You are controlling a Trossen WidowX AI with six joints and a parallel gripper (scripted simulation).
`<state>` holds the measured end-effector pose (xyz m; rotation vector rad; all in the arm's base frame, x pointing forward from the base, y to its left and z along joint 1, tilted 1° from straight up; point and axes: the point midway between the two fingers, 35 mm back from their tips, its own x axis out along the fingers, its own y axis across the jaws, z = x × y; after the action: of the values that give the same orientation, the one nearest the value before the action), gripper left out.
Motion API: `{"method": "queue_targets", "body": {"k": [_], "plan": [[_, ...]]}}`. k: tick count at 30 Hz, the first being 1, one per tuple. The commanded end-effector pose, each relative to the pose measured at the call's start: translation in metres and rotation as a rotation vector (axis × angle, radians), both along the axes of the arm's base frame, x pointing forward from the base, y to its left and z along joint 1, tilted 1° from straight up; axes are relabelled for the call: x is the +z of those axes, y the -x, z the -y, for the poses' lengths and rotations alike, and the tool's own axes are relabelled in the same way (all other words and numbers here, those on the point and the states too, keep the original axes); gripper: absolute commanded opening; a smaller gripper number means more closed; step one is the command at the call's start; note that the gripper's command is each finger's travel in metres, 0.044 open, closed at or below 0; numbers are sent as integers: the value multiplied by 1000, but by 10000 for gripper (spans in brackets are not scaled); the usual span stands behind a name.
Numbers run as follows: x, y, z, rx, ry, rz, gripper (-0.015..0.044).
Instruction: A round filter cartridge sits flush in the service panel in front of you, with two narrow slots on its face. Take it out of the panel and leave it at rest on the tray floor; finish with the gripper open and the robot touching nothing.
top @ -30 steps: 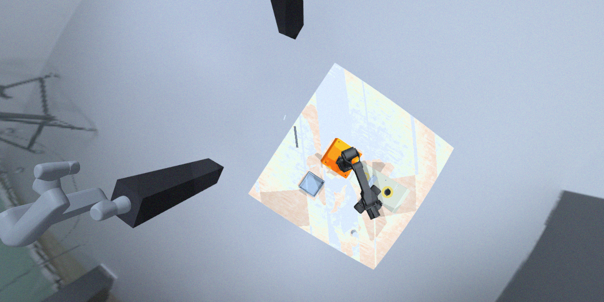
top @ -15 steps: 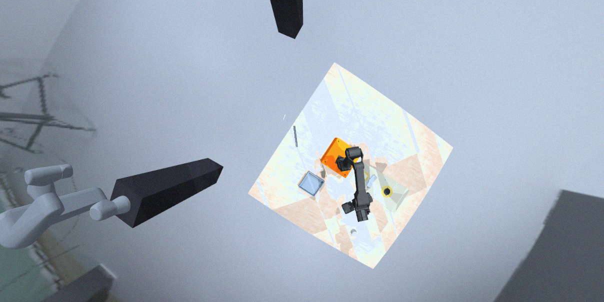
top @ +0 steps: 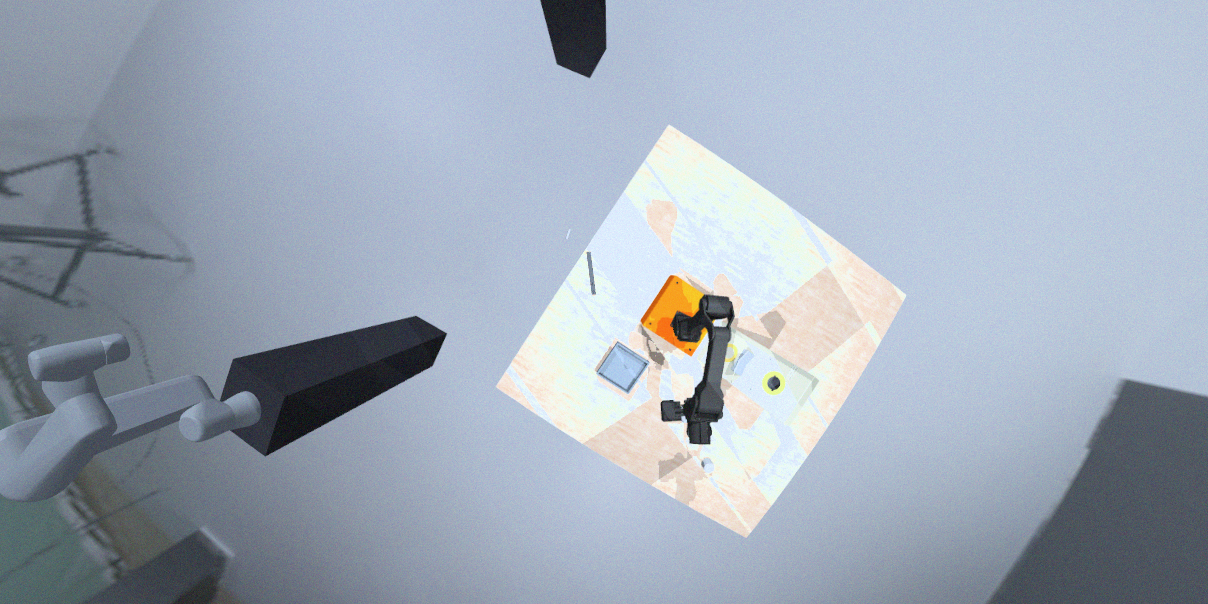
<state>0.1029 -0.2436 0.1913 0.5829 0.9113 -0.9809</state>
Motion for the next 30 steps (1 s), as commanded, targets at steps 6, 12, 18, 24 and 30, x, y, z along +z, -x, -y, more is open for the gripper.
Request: {"method": "queue_targets", "body": {"k": [6,12,18,24,30], "plan": [[-4,25,13,-149,3,1,0],[-17,40,22,-211,2,-1,0],[-41,68,33,-319,1,-3,0],[-66,97,39,-426,0,-5,0],[-88,125,39,-528,-2,-7,0]]}}
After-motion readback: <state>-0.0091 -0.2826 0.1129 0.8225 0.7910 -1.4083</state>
